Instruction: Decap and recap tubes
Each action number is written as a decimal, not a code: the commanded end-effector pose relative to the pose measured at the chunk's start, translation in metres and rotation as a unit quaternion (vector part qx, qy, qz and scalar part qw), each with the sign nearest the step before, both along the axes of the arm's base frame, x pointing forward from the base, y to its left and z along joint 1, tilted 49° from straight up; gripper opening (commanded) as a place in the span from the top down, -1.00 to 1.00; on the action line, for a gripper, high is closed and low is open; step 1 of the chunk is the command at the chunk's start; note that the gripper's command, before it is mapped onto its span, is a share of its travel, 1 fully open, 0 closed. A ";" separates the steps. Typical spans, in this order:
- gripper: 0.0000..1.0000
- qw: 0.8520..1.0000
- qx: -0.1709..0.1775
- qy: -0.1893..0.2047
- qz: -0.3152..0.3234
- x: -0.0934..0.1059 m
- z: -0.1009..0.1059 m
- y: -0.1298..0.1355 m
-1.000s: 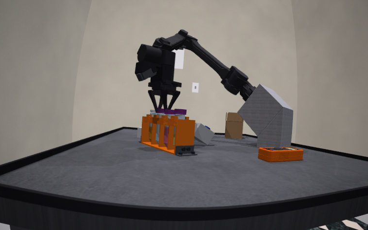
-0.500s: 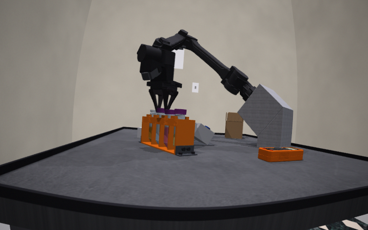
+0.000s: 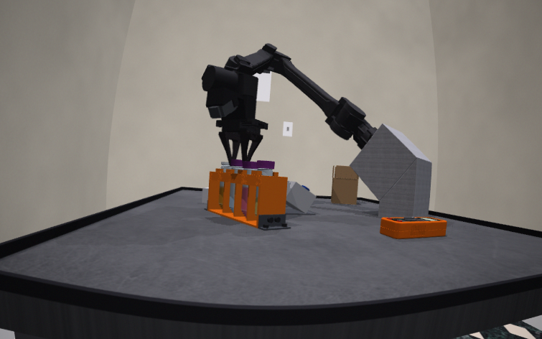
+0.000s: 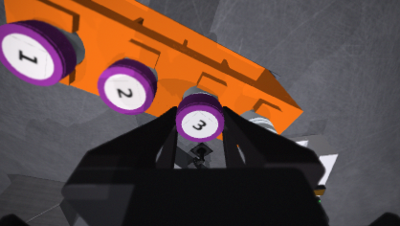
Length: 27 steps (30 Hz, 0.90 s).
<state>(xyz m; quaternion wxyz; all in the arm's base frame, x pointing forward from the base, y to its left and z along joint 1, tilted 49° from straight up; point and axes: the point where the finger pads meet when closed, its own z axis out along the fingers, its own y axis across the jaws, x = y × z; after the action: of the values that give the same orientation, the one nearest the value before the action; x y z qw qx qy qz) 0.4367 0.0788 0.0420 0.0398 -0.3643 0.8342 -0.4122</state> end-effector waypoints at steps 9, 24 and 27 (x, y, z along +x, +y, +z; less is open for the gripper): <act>1.00 0.989 0.058 -0.101 -0.096 0.011 0.004 0.004; 1.00 0.933 0.133 -0.236 -0.236 0.010 0.001 0.001; 1.00 0.923 0.142 -0.252 -0.252 0.010 0.000 0.001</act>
<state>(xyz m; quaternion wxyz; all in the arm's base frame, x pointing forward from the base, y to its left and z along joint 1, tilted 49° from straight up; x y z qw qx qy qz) 0.4372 0.0790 0.0418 0.1723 -0.0738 0.9075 -0.3760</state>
